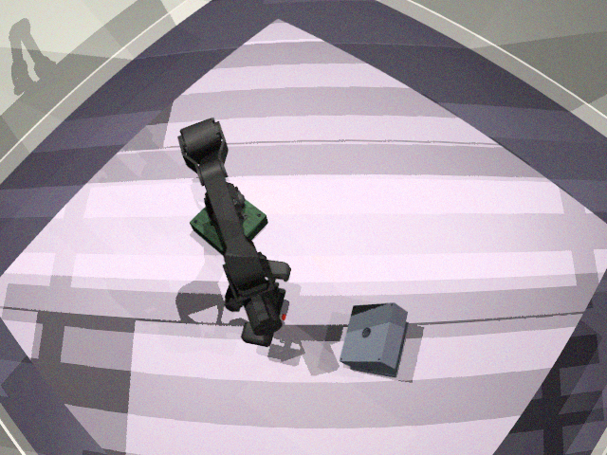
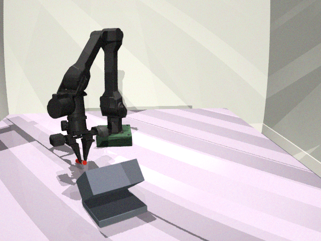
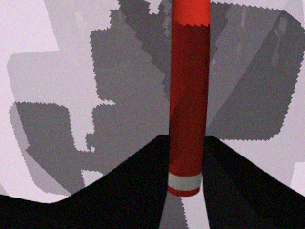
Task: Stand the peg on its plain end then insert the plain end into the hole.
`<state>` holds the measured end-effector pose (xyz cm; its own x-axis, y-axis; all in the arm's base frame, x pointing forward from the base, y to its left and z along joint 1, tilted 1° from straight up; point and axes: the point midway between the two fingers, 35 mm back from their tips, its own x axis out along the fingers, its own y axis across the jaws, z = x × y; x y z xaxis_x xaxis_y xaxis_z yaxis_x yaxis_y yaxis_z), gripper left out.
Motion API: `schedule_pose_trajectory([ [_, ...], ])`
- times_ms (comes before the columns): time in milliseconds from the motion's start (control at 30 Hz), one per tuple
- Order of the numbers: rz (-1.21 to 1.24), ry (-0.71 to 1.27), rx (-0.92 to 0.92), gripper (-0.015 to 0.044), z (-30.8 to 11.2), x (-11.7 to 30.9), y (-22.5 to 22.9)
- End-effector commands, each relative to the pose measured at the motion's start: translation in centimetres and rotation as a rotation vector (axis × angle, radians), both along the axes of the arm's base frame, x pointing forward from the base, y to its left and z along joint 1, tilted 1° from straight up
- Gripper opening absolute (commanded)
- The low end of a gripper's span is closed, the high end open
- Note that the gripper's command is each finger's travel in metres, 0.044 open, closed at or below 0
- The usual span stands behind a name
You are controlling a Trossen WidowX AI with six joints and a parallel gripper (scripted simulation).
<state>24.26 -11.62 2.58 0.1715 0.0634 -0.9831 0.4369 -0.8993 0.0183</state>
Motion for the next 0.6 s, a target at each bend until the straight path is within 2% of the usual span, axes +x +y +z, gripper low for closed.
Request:
schedule_pose_trajectory([
  [0,0.004,-0.035,0.013,0.0051,0.29,-0.19,0.02],
  [567,0.006,-0.166,0.076,0.0051,0.92,-1.06,-0.42],
])
